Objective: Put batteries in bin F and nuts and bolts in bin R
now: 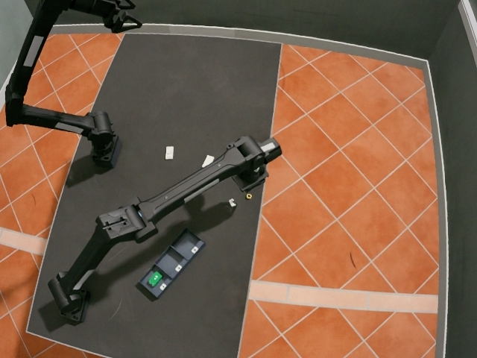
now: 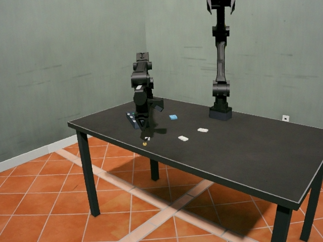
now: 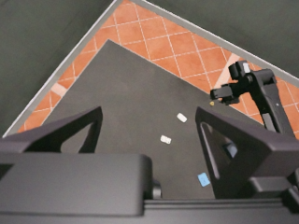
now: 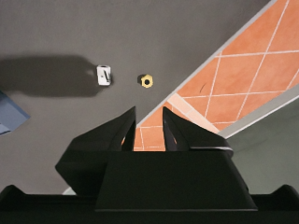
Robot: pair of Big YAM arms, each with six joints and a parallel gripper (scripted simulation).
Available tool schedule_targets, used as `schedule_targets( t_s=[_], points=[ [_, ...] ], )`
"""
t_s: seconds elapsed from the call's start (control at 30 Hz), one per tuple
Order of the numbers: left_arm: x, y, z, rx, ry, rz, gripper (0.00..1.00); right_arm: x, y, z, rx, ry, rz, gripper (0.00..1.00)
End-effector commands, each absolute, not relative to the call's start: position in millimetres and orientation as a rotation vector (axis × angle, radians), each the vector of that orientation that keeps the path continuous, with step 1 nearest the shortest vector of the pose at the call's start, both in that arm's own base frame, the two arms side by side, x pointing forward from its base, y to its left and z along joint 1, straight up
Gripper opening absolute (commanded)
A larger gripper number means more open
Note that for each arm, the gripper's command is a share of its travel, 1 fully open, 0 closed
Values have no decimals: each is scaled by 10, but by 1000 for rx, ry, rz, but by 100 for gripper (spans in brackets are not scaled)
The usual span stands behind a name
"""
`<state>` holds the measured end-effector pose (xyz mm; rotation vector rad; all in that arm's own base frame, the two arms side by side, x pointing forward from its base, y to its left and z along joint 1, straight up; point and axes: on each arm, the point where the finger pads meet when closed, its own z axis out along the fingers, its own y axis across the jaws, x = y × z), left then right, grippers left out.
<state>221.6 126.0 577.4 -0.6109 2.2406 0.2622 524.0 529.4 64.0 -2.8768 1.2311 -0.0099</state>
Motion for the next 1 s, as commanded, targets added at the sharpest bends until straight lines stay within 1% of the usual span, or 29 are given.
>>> schedule_targets(
  t_s=[0.0,0.03,0.17,0.37,0.97],
  points=[
    [2110,1213,6029,-587,2192,279,100,5333,5223,727,-2853,1232,-19,30],
    [2110,1213,6029,-587,2192,279,100,5322,5215,594,-2867,1241,-9,30],
    [2110,1213,6029,-587,2192,279,100,5277,5273,742,-2849,1232,-21,30],
    [2110,1213,6029,-587,2192,279,100,5174,5352,600,-2872,1234,-7,30],
    [2110,1213,6029,-587,2192,279,100,5191,5484,652,-2860,1223,-15,30]
  ],
)
